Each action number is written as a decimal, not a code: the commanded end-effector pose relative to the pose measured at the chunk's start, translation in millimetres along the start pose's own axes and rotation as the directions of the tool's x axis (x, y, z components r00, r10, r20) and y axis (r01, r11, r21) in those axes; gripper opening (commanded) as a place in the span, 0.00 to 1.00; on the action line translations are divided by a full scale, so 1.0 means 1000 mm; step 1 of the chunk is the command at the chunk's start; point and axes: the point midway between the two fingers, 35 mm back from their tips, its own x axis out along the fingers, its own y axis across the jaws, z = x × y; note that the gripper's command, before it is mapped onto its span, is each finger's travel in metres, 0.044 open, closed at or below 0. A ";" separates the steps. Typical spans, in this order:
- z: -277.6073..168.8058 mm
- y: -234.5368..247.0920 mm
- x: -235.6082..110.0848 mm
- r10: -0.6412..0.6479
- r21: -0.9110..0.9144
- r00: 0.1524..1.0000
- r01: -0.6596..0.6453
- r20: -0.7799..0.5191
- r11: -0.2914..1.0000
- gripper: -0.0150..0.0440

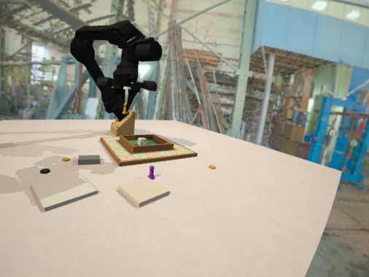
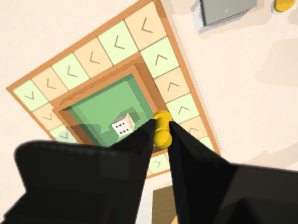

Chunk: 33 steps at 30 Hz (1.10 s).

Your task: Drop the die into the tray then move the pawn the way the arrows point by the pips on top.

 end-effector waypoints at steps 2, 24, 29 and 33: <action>0.002 0.024 0.003 0.008 0.004 1.000 -0.008 0.001 1.000 0.25; -0.005 0.136 0.045 0.016 -0.011 1.000 -0.016 -0.005 1.000 0.25; -0.011 0.160 0.056 0.014 -0.001 1.000 -0.014 -0.001 1.000 0.25; -0.017 0.178 0.066 0.013 0.007 1.000 -0.013 0.002 1.000 0.25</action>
